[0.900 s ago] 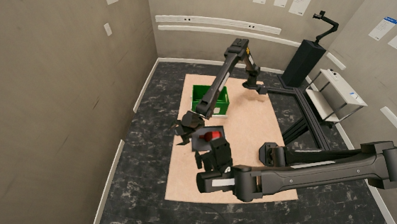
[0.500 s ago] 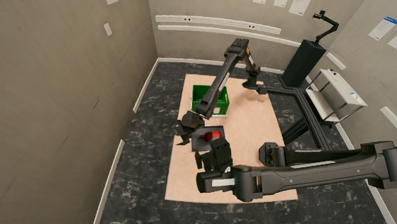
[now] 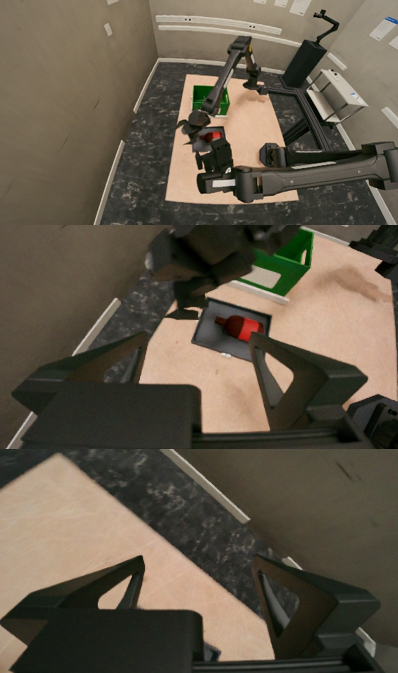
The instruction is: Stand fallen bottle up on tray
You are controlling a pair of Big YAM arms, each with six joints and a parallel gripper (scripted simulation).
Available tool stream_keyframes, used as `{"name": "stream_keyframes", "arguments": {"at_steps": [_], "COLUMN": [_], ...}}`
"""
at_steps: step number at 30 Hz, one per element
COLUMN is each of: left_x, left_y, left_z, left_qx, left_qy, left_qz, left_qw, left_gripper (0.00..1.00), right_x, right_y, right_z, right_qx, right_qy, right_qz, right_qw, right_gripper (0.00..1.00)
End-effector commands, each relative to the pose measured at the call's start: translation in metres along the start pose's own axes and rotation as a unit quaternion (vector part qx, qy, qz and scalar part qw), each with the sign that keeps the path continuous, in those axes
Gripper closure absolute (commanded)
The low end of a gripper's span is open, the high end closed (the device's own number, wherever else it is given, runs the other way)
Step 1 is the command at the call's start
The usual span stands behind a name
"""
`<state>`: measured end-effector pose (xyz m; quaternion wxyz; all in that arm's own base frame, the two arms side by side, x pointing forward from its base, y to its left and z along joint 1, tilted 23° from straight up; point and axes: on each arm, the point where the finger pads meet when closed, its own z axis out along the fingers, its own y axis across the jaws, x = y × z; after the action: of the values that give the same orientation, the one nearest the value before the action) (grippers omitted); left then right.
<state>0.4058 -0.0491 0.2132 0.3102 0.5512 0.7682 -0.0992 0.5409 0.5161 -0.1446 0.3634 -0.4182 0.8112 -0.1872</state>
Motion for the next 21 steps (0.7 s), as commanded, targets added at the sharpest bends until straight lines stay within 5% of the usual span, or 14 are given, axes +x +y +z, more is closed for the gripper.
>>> {"name": "stream_keyframes", "arguments": {"at_steps": [1,5,7,12,15,21], "left_x": [-0.003,-0.003,-0.003,-0.003,-0.003,-0.003], "left_y": [0.002,0.002,0.002,0.002,0.002,0.002], "left_z": [-0.002,-0.002,-0.002,-0.002,-0.002,-0.002], "left_qx": [-0.003,-0.003,-0.003,-0.003,-0.003,-0.003], "left_qy": [-0.002,-0.002,-0.002,-0.002,-0.002,-0.002], "left_qz": [0.003,0.003,0.003,0.003,0.003,0.003], "left_qw": [1.000,1.000,1.000,1.000,1.000,1.000], "left_gripper": [0.00,0.00,0.00,0.00,0.00,0.00], "right_x": [-0.079,-0.093,-0.093,-0.100,-0.090,-0.070], "right_y": [-0.017,-0.017,-0.017,-0.017,-0.017,-0.025], "right_z": [-0.088,-0.142,-0.142,-0.279,-0.342,-0.399], "right_qx": [-0.012,-0.046,-0.046,-0.134,-0.179,-0.224], "right_qy": [-0.081,-0.112,-0.112,-0.187,-0.221,-0.252], "right_qz": [0.041,0.046,0.046,0.055,0.056,0.058], "right_qw": [0.996,0.992,0.992,0.972,0.957,0.940], "right_gripper": [0.00,0.00,0.00,0.00,0.00,0.00]}}
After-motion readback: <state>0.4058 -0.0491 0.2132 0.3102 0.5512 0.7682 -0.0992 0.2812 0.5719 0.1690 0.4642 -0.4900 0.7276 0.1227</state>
